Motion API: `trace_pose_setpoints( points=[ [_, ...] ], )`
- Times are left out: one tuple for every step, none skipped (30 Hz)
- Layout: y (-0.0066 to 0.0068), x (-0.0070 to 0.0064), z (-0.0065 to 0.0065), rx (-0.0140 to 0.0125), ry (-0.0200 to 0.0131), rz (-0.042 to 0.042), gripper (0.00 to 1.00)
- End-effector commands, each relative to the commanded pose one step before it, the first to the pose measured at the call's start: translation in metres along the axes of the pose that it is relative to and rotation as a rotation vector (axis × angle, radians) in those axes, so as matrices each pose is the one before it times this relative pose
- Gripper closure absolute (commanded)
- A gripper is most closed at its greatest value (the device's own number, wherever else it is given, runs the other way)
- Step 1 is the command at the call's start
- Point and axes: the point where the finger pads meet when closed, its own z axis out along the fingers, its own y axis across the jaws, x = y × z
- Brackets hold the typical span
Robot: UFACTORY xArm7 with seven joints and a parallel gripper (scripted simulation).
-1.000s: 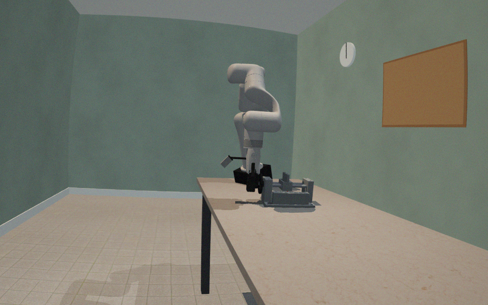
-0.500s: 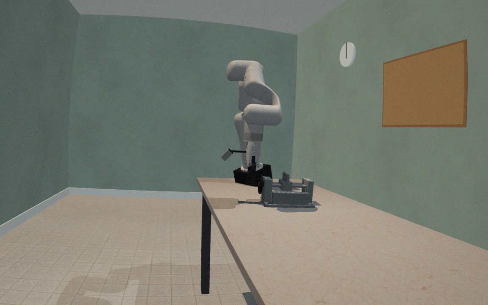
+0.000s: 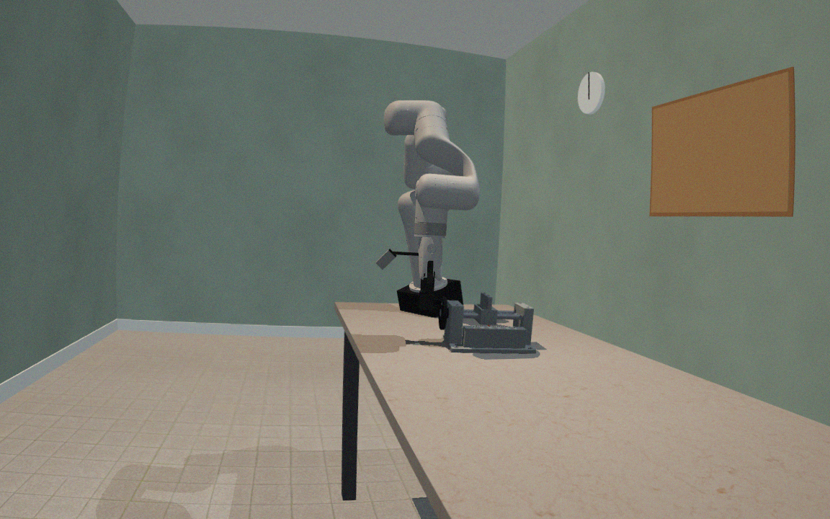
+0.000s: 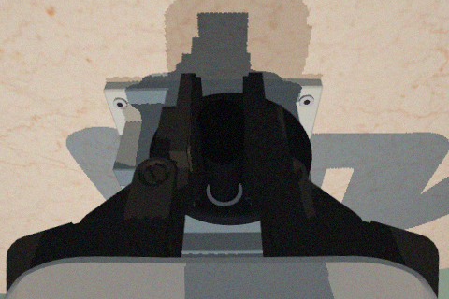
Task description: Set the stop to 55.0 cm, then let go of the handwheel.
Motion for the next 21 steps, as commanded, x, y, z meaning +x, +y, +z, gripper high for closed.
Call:
trace_pose_setpoints(
  points=[
    [0.0046,-0.00019,-0.00101,0.00295,-0.00016,0.00007,0.94],
    [0.00139,0.0,0.00014,0.0,0.0,0.0,0.94],
    [0.0014,0.0,0.00014,0.0,-0.00002,-0.00001,0.94],
    [0.0014,0.0,0.00033,0.0,0.00001,0.0,0.94],
    [0.00141,0.0,0.00039,0.0,0.00001,0.0,0.94],
    [0.00142,0.0,0.00039,0.0,-0.00001,0.0,0.94],
    [0.00142,0.0,0.00052,0.0,0.0,0.0,0.94],
    [0.0,0.0,0.0,0.0,0.0,0.0,0.94],
    [0.0,0.0,0.0,0.0,0.0,0.0,0.94],
    [0.00143,0.0,0.00069,0.0,0.00001,0.0,0.94],
    [0.00144,0.0,0.00069,0.0,-0.00001,0.0,0.94],
    [0.00144,0.0,0.00082,0.0,-0.00001,0.0,0.94],
    [0.00145,0.0,0.00104,0.0,0.00001,0.0,0.94],
    [0.00146,0.0,0.00104,0.0,-0.00001,0.0,0.94],
    [0.00147,0.0,0.00136,0.0,0.0,0.0,0.94],
    [0.00148,0.0,0.00151,0.0,0.0,0.0,0.94],
    [0.0014,0.0,0.00164,0.0,-0.00001,0.0,0.94],
    [0.00126,0.0,0.00185,0.0,0.0,0.0,0.94],
    [0.0012,0.0,0.00189,0.0,-0.00001,0.0,0.94],
    [0.00093,0.0,0.00207,0.0,0.0,0.0,0.94],
    [0.00092,0.0,0.00208,0.0,0.0,0.0,0.94]
  ],
)
